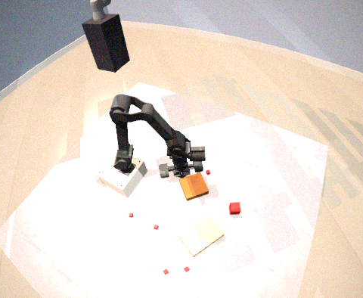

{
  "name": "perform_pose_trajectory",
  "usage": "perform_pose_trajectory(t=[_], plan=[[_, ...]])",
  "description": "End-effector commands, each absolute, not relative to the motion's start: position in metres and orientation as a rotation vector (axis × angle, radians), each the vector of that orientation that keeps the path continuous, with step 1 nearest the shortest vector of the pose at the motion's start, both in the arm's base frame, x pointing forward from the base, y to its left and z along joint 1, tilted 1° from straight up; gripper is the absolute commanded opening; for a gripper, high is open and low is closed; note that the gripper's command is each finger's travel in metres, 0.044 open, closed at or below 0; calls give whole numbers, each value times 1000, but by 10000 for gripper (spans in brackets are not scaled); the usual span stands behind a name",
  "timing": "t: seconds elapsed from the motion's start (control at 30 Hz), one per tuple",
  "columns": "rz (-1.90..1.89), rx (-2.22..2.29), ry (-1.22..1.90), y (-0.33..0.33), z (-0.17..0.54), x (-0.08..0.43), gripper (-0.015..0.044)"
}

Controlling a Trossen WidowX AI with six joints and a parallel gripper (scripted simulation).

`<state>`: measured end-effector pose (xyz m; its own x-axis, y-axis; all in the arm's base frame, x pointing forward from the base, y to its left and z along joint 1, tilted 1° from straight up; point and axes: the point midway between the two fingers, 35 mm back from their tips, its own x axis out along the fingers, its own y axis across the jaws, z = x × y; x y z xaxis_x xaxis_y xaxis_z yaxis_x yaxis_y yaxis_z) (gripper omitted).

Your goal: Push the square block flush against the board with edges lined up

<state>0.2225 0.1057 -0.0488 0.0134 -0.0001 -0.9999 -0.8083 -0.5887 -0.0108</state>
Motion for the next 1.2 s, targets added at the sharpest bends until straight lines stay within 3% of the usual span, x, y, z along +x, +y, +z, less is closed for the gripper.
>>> perform_pose_trajectory(t=[0.0, 0.93, 1.17], plan=[[1641, -1673, 842, 107, -49, 221, 0], [1644, -1669, 840, 144, -50, 193, 0], [1643, -1669, 840, 141, 5, 195, 0]])
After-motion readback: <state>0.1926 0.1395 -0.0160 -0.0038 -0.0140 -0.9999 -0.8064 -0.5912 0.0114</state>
